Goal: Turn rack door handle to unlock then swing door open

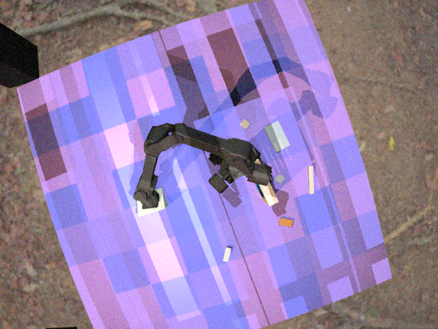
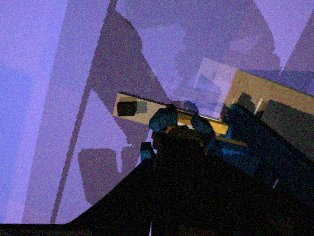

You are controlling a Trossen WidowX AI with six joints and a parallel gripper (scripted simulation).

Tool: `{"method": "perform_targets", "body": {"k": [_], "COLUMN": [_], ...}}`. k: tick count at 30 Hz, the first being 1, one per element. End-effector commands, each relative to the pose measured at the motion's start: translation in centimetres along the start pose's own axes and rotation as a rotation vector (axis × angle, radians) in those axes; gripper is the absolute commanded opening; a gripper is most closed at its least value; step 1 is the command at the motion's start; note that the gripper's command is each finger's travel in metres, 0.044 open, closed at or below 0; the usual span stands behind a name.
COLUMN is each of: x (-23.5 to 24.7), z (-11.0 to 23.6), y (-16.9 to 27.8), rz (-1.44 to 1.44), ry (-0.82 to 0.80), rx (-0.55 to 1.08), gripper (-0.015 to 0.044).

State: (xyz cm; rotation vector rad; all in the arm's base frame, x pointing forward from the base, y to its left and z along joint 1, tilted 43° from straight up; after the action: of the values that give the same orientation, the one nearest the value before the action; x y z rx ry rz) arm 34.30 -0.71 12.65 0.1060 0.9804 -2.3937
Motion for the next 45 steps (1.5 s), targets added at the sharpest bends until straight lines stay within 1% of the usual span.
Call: {"method": "perform_targets", "body": {"k": [1, 8, 18, 19, 22, 45], "x": [-0.11, -0.11, -0.11, -0.11, -0.11, -0.11], "z": [-0.05, -0.05, -0.05, -0.05, -0.05, -0.04], "y": [0.09, 0.09, 0.09, 0.09, 0.09, 0.09], "rz": [0.028, 0.028, 0.028, 0.028, -0.046, -1.185], "ry": [0.002, 0.002, 0.002, 0.002, 0.002, 0.005], "rx": [0.006, 0.006, 0.006, 0.006, 0.006, 0.004], "gripper": [0.0017, 0.0017, 0.028, 0.029, 0.029, 0.029]}}
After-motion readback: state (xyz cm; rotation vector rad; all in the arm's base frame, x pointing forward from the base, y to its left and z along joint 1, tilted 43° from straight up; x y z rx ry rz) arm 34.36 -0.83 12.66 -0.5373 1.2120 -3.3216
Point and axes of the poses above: the point midway between the two fingers, 35 mm back from their tips, its own z axis back along the fingers, its own x axis across the jaws, y = z × x, the point moved 3 cm from there along z, back along the fingers, and after that the axes turned 4 degrees about -z, right-handed, at the moved point
